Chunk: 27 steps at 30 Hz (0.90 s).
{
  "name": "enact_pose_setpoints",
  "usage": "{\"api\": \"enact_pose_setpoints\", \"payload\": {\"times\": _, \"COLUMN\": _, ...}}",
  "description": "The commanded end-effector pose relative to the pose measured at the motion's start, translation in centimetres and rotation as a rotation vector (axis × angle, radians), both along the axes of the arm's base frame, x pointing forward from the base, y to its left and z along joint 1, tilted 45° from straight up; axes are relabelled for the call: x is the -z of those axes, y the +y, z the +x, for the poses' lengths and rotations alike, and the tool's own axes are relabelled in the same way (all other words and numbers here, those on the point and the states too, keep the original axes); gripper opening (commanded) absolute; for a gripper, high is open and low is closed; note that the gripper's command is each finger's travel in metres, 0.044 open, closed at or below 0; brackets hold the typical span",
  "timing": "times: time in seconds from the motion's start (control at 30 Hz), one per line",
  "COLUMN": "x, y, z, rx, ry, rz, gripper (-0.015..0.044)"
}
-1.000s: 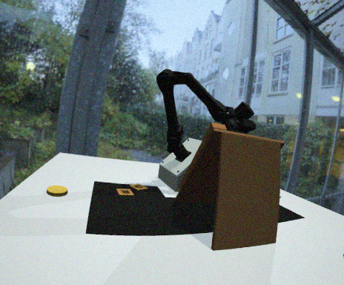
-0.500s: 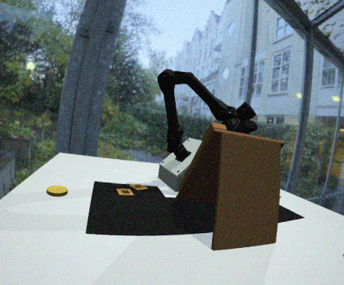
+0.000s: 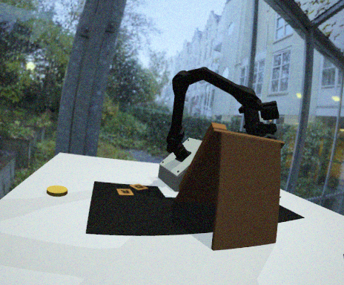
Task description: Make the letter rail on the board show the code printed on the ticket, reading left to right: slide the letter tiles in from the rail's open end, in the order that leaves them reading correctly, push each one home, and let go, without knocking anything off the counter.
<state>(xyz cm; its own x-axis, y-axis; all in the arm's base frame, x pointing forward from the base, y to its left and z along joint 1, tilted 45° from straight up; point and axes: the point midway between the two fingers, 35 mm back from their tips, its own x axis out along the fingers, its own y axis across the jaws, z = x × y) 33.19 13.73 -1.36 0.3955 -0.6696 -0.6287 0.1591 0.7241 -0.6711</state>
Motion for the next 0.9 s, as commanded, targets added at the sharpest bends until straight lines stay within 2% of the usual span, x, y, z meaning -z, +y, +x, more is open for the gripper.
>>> {"api": "enact_pose_setpoints", "payload": {"times": 0.0, "x": -0.89, "y": -0.13, "z": 0.17, "rx": 0.176, "ry": 0.106, "rz": 0.015, "gripper": 0.0000}}
{"api": "enact_pose_setpoints", "payload": {"times": 0.87, "x": -0.71, "y": -0.58, "z": 0.93, "rx": 0.182, "ry": 0.109, "rz": 0.014, "gripper": 0.0000}}
